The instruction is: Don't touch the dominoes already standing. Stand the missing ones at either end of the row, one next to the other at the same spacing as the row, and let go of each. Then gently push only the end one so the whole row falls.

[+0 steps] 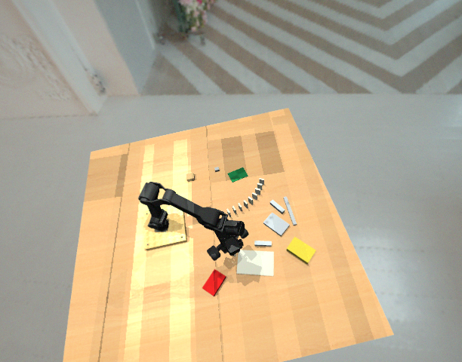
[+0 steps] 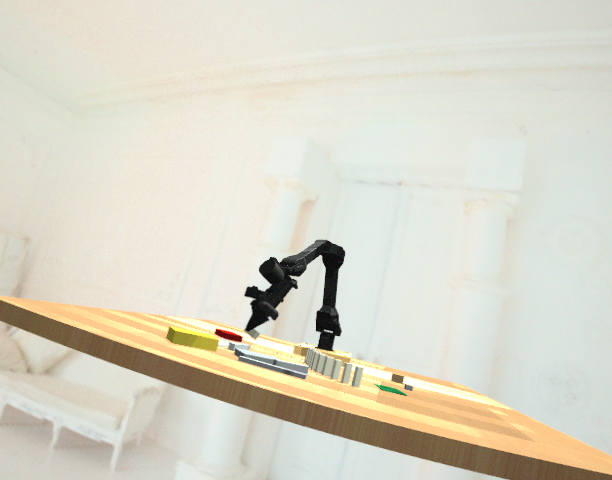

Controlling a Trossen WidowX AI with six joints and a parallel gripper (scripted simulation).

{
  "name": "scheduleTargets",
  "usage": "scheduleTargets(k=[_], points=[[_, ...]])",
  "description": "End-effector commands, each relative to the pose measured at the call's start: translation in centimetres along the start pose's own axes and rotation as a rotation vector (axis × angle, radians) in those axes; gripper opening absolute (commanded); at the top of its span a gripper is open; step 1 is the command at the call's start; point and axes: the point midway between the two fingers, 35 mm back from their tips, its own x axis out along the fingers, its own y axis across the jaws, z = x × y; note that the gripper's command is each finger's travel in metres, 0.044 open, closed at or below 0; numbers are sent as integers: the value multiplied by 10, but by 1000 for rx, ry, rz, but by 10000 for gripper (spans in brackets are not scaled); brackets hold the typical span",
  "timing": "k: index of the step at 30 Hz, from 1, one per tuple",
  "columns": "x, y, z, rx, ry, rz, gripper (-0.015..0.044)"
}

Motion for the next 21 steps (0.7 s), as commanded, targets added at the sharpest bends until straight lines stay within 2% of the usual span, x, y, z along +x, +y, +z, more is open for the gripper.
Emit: scheduleTargets(k=[1, 5, 11, 21], points=[[9, 1, 1, -27, -71, -18, 20], [16, 3, 5, -46, -151, -30, 20], [1, 34, 5, -151, -201, 40, 20], [12, 41, 2, -171, -346, 17, 20]])
